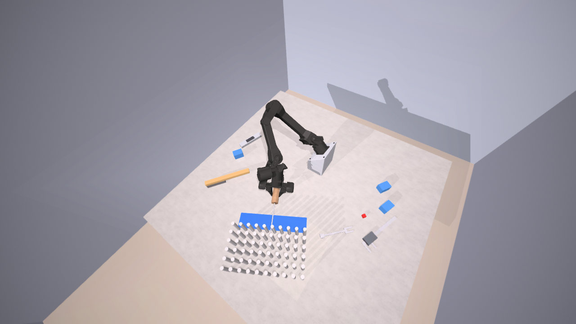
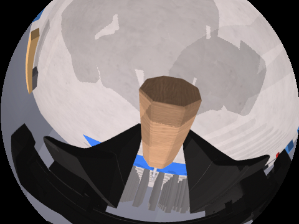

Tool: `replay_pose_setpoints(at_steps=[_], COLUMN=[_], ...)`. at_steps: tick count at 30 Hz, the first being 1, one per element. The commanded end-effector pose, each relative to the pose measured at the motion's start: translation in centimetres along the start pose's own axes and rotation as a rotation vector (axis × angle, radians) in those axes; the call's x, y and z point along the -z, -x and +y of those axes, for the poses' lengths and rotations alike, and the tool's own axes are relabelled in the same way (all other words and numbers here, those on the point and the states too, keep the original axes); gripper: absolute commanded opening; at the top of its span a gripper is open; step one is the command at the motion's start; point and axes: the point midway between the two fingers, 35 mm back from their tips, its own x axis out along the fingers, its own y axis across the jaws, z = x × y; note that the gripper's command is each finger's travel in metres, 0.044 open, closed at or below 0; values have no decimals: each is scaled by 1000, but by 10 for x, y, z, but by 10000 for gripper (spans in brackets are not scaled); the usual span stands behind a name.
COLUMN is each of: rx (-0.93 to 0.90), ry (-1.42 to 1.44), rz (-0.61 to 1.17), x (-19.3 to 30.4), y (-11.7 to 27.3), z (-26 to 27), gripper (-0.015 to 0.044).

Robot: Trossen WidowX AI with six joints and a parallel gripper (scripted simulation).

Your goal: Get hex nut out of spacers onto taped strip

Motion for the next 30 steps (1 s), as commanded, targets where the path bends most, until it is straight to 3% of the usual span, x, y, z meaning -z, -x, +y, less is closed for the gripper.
replay_pose_setpoints(at_steps=[1, 30], rx=[-3, -2], ry=[-1, -1], rz=[2, 0], x=[-4, -21], y=[2, 8], z=[1, 1], gripper=[0, 0])
